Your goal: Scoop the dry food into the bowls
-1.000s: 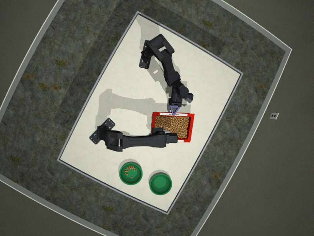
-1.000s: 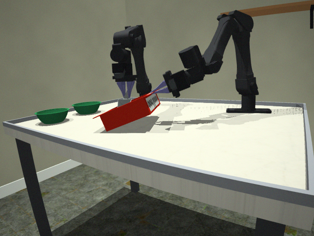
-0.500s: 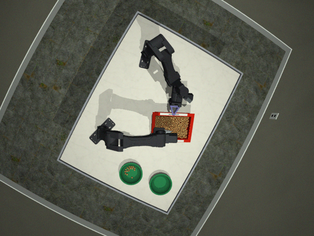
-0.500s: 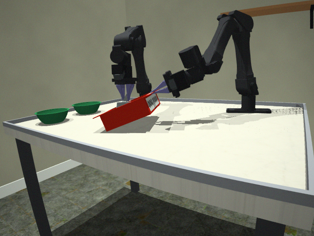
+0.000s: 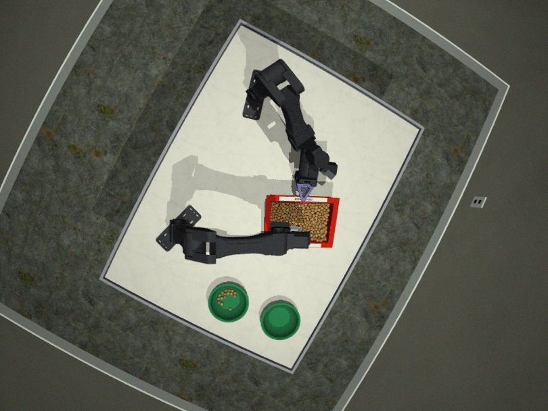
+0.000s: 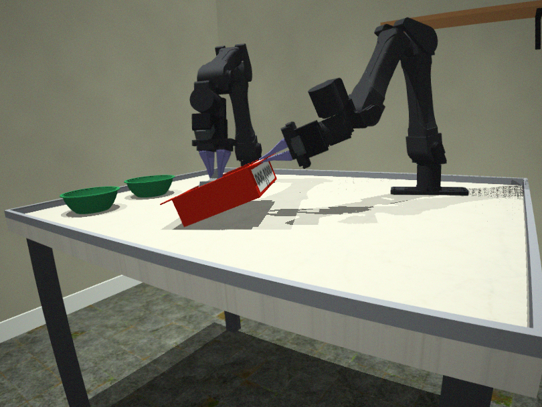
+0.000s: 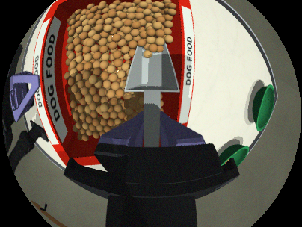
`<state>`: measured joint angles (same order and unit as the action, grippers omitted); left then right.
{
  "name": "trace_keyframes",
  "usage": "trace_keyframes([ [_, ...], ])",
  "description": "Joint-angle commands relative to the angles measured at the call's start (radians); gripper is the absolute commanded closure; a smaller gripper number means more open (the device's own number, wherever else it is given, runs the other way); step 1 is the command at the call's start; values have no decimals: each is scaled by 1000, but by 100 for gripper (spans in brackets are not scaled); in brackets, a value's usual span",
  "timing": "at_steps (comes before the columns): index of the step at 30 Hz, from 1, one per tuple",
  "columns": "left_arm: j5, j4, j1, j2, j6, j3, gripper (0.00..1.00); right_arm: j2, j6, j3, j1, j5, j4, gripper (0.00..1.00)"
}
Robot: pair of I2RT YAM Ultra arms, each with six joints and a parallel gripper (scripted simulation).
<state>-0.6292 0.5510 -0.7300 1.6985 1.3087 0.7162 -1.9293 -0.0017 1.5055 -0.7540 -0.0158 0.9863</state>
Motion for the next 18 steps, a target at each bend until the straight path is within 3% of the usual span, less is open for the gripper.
trace_keyframes([
  [1, 14, 44, 6, -60, -26, 49, 100, 43, -9, -25, 8, 10, -104, 100],
  [11, 14, 43, 6, -60, -26, 49, 100, 50, -10, 12, 8, 10, -105, 100],
  [12, 14, 43, 6, -60, -26, 49, 100, 72, -10, -85, 8, 9, -174, 100],
  [16, 14, 43, 6, -60, -26, 49, 100, 80, -9, -94, 8, 10, -155, 100],
  [18, 14, 43, 6, -60, -26, 49, 100, 122, -10, -151, 3, 10, -245, 100],
])
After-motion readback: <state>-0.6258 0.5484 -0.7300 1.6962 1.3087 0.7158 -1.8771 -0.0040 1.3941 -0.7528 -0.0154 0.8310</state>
